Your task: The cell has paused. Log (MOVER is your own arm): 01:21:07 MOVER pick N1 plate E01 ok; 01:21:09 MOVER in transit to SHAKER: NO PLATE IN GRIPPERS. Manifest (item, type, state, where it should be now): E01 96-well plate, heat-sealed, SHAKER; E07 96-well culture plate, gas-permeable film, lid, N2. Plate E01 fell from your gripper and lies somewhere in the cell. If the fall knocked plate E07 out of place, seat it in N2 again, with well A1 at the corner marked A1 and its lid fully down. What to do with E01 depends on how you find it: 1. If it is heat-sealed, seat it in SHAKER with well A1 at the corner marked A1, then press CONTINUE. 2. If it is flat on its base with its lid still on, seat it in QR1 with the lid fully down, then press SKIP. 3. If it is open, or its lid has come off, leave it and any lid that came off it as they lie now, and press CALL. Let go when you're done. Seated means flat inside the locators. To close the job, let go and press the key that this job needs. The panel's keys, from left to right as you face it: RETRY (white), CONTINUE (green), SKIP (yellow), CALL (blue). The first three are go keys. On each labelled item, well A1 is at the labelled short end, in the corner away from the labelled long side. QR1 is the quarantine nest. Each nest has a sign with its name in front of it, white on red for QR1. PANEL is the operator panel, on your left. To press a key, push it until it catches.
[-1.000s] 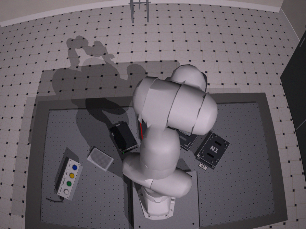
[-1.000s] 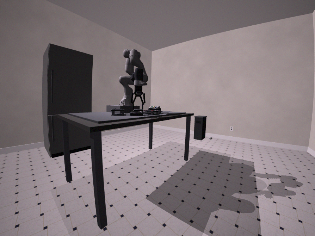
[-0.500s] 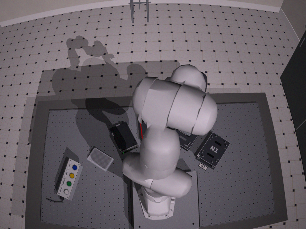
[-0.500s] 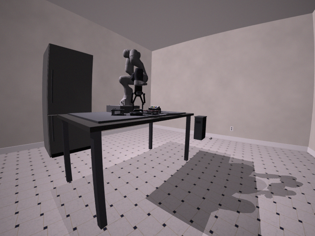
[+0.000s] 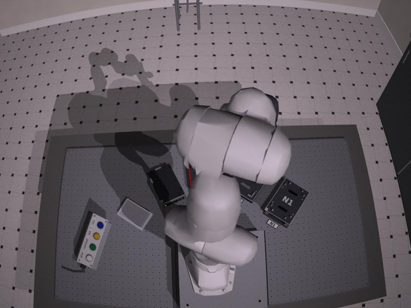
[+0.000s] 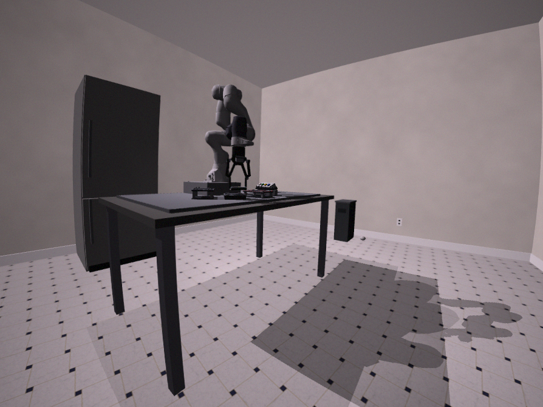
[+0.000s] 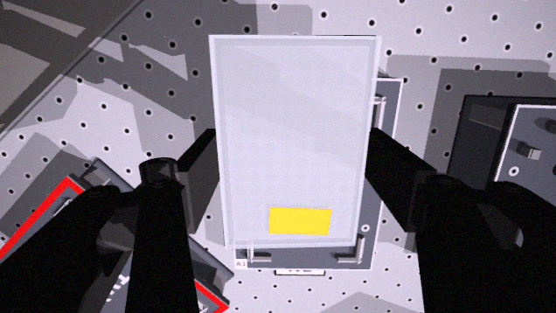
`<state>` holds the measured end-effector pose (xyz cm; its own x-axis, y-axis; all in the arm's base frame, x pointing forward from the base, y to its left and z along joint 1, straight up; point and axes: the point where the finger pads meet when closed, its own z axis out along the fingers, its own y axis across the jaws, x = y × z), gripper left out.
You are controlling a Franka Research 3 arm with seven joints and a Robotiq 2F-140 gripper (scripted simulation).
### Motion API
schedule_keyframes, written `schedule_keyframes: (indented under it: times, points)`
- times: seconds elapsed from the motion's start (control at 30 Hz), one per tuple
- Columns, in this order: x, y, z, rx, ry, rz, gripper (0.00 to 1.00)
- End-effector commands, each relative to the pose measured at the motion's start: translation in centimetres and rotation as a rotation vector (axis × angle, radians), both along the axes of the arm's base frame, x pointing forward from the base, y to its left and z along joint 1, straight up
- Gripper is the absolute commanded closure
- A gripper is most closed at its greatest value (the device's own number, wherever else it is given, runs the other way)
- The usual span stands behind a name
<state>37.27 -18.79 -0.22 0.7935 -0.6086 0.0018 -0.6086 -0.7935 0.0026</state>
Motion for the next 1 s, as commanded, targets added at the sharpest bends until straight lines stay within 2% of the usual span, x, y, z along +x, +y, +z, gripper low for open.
schedule_keyframes:
  times: [0.0, 0.17, 0.97]
  points:
    - [-0.2, 0.2, 0.4, 0.005, 0.005, -0.002, 0.90]
    - [-0.2, 0.2, 0.9, 0.005, 0.005, -0.002, 0.90]
    - [-0.1, 0.2, 5.9, 0.005, 0.005, -0.002, 0.90]
